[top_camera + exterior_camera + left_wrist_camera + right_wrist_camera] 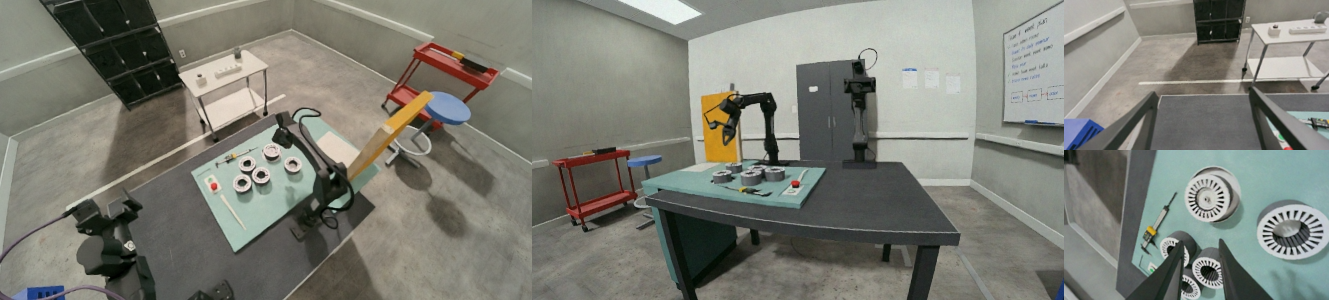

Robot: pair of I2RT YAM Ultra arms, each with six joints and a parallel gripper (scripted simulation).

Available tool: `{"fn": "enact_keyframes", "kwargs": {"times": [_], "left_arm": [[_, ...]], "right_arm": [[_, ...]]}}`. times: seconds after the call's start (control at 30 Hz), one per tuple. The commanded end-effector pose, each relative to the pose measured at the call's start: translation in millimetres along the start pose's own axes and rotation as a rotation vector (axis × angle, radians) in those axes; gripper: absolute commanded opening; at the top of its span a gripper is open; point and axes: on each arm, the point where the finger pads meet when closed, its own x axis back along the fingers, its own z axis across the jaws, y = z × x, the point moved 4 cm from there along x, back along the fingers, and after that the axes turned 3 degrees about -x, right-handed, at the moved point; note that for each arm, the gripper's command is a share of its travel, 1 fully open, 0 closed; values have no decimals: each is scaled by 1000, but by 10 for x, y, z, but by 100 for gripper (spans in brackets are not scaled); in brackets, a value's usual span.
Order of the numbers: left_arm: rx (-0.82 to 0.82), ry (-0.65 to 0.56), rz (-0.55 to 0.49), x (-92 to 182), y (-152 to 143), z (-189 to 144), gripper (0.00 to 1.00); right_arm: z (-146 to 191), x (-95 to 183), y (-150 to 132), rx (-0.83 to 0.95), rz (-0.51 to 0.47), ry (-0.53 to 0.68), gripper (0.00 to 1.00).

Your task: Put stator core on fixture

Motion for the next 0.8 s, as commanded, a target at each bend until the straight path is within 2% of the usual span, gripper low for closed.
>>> {"fn": "enact_keyframes", "kwargs": {"times": [0.0,0.07,0.17,0.23,0.27,0.33,0.37,0.47,0.63,0.67,0.73,0.77], "left_arm": [[6,2,-82,67,284,10,100],[6,2,-82,67,284,10,100],[6,2,-82,67,284,10,100],[6,2,-82,67,284,10,100],[6,2,-82,67,284,10,100],[6,2,-82,67,284,10,100],[6,2,-82,67,284,10,100],[6,2,-82,67,284,10,100],[6,2,-82,67,284,10,100],[6,2,-82,67,284,10,100],[6,2,-82,67,284,10,100],[6,2,-82,67,284,10,100]], "right_arm": [[401,282,179,219,-192,223,39],[500,434,176,296,-257,286,39],[422,364,158,308,-262,285,39],[561,536,94,368,-307,351,39],[659,715,103,422,-367,416,39],[799,964,102,504,-450,460,39],[783,941,88,542,-475,468,39],[828,1152,55,636,-586,532,39],[927,1599,-61,780,-790,644,39],[969,1862,-87,800,-850,671,39],[969,1862,-87,800,-850,671,39],[943,1867,-68,854,-936,677,39]]}}
